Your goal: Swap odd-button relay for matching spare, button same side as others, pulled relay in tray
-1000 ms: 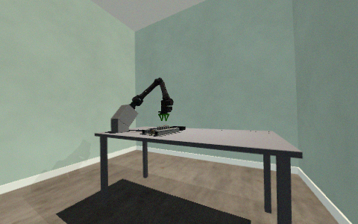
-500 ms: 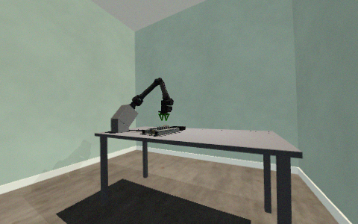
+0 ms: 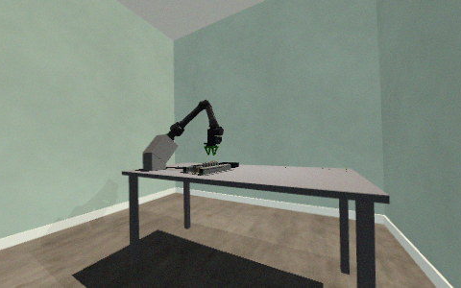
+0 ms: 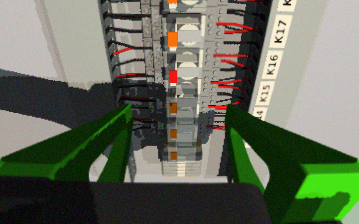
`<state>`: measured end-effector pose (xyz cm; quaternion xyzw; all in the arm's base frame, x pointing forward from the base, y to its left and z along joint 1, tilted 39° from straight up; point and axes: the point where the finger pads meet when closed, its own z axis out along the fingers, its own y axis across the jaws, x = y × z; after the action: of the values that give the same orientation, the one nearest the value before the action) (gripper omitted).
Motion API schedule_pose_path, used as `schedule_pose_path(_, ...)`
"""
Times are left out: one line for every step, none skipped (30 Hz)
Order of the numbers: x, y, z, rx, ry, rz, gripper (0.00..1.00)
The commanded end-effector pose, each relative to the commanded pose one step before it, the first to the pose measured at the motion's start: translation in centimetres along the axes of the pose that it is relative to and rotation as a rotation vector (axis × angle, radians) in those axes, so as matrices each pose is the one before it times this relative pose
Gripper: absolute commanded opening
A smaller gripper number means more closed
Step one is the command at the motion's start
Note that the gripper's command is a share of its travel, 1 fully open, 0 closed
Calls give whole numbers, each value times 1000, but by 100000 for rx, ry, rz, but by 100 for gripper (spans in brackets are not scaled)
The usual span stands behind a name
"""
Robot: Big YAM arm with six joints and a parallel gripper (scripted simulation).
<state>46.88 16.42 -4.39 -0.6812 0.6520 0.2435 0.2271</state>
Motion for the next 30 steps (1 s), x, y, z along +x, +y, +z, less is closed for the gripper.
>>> schedule_pose_path(2,-2226,-2336,5409,-861,-1096,59)
schedule_pose_path(0,-1,0,0,0,0,59)
schedule_pose_path(0,0,0,0,0,0,59)
schedule_pose_path(0,0,0,0,0,0,59)
schedule_pose_path(0,-4,-1,0,0,-1,59)
schedule_pose_path(1,-19,-5,1,0,-8,59)
schedule_pose_path(10,-21,-3,-38,4,10,59)
schedule_pose_path(23,-23,4,-71,6,16,59)
schedule_pose_path(38,-24,14,-97,8,44,59)
schedule_pose_path(51,-22,26,-123,10,71,59)
schedule_pose_path(62,-16,38,-146,11,94,59)
schedule_pose_path(68,-7,49,-161,12,111,59)
schedule_pose_path(68,3,56,-166,12,118,59)
schedule_pose_path(64,13,60,-159,11,115,59)
schedule_pose_path(75,71,77,-223,16,169,59)
schedule_pose_path(89,137,94,-299,22,234,59)
schedule_pose_path(90,161,94,-318,26,251,59)
schedule_pose_path(75,140,77,-268,24,218,59)
schedule_pose_path(53,113,53,-201,19,177,59)
schedule_pose_path(0,0,0,0,0,0,59)
schedule_pose_path(0,0,0,0,0,0,59)
schedule_pose_path(-55,40,-72,82,-3,-38,59)
schedule_pose_path(-80,16,-100,152,-9,-98,59)
schedule_pose_path(-83,5,-102,167,-10,-114,59)
schedule_pose_path(-71,4,-87,143,-9,-98,59)
schedule_pose_path(-60,4,-74,122,-8,-83,59)
schedule_pose_path(-51,3,-63,103,-7,-71,59)
schedule_pose_path(-43,3,-54,88,-6,-60,59)
schedule_pose_path(-37,2,-46,75,-5,-51,59)
schedule_pose_path(-31,2,-39,64,-4,-44,59)
